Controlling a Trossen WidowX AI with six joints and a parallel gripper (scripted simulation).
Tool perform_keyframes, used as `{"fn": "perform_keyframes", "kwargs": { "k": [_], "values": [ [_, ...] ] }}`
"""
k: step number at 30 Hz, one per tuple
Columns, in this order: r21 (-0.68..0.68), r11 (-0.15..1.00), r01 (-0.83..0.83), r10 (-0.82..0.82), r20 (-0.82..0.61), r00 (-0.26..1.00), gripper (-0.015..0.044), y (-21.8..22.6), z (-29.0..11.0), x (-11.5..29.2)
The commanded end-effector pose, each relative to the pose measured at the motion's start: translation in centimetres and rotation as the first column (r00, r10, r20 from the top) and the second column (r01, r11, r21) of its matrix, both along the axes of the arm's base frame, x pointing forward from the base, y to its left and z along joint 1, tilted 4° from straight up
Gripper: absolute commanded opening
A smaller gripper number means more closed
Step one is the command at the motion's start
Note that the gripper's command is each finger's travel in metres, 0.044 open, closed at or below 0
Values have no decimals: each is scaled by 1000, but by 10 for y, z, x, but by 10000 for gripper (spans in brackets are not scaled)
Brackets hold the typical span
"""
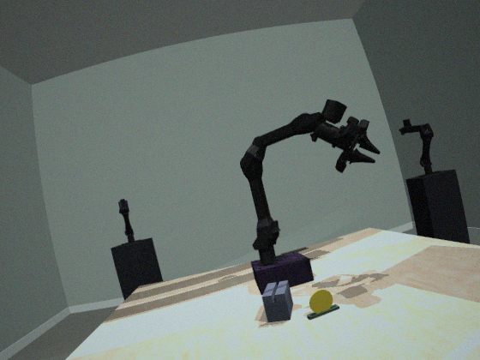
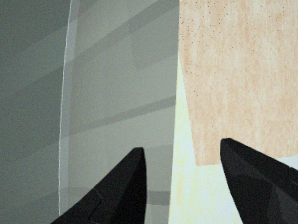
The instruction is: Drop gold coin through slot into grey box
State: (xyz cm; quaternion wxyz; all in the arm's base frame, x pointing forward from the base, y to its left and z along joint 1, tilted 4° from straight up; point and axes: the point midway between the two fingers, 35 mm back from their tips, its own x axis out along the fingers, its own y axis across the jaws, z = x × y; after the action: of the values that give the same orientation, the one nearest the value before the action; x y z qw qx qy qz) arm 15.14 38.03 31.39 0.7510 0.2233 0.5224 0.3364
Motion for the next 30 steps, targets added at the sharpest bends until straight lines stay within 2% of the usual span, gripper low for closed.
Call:
{"fn": "perform_keyframes", "kwargs": {
  "k": [1, 6, 9, 15, 20, 22, 26, 30],
  "values": [
    [-117, 977, 176, -188, -103, 977, 161, -23, -45, 46],
    [-271, 884, 380, -440, -213, 872, 161, -67, -99, 99],
    [-374, 783, 497, -605, -269, 750, 161, -102, -131, 125],
    [-579, 507, 638, -861, -313, 401, 161, -181, -190, 158],
    [-728, 252, 638, -959, -278, 61, 161, -244, -231, 164],
    [-744, 219, 631, -963, -270, 17, 161, -251, -236, 164],
    [-744, 220, 631, -963, -270, 17, 161, -251, -239, 164],
    [-744, 220, 631, -963, -270, 17, 161, -246, -271, 164]
  ]
}}
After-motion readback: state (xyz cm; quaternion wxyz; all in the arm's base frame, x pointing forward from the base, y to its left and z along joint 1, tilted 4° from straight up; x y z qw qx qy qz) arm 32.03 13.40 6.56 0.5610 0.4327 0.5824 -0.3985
